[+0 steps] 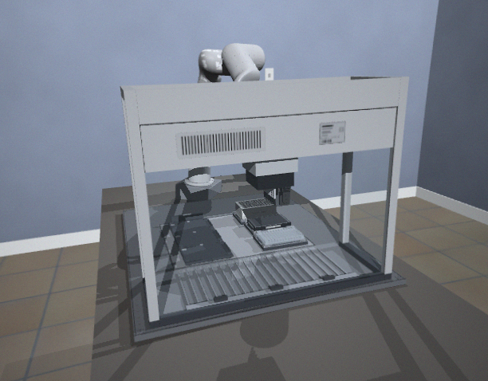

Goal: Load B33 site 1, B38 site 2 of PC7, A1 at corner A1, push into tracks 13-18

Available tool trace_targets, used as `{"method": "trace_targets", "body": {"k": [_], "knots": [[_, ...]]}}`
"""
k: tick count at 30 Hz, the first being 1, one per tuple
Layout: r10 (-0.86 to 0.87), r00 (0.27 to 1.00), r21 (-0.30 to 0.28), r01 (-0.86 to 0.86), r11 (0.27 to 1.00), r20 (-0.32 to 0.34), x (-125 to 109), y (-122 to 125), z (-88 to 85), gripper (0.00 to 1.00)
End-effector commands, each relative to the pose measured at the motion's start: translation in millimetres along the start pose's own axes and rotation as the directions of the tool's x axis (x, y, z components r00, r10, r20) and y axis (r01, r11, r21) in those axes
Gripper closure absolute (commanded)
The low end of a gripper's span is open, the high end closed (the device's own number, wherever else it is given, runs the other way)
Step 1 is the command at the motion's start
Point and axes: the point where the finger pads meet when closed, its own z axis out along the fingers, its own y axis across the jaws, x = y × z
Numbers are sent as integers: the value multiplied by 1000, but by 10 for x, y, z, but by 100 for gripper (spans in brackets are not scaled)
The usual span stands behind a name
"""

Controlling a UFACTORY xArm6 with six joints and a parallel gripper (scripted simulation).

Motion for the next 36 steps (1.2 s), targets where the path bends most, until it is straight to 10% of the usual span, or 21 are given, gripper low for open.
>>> {"method": "trace_targets", "body": {"k": [1,36], "knots": [[0,1000,-6,0,1000,1,38,34,-18,0],[0,1000,-6,0,1000,1,38,36,333,0]]}}
